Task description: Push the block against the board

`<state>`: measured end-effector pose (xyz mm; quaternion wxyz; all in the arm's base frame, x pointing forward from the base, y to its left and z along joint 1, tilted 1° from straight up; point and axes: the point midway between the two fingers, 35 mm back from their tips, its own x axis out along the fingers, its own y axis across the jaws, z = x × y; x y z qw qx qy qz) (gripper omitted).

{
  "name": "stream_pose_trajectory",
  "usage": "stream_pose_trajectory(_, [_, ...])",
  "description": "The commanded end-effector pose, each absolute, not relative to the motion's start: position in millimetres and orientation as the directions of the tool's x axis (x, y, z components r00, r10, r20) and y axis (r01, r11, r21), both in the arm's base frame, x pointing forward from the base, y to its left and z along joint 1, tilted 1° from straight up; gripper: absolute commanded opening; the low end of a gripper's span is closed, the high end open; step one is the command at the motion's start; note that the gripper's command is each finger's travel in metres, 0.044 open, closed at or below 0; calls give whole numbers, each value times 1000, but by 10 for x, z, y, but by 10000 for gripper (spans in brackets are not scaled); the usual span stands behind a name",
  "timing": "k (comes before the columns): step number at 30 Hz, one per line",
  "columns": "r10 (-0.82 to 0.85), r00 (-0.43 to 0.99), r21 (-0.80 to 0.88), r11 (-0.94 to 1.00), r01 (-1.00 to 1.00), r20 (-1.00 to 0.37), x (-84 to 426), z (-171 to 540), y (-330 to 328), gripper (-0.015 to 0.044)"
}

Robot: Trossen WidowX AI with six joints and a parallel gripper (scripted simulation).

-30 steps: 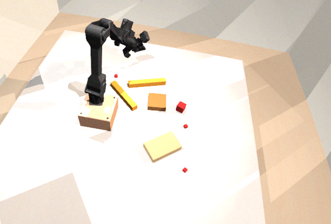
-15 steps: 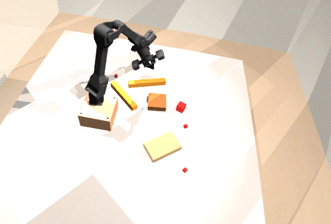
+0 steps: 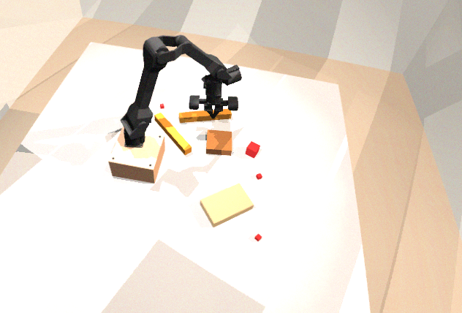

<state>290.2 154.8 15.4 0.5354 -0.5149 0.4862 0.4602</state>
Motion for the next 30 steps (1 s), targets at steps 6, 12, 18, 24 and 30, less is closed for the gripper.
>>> stream_pose_trajectory(6, [0, 40, -40, 66, -997, -999, 2884, 21, 1450, 0])
stream_pose_trajectory(12, [0, 39, -39, 66, -997, -999, 2889, -407, 1444, 0])
stream_pose_trajectory(18, [-1, 39, -39, 66, -997, -999, 2891, -407, 1418, 0])
stream_pose_trajectory(24, [-1, 39, -39, 66, -997, -999, 2896, -407, 1327, 0])
stream_pose_trajectory(30, [-2, 39, -39, 66, -997, -999, 2898, -406, 1231, 0])
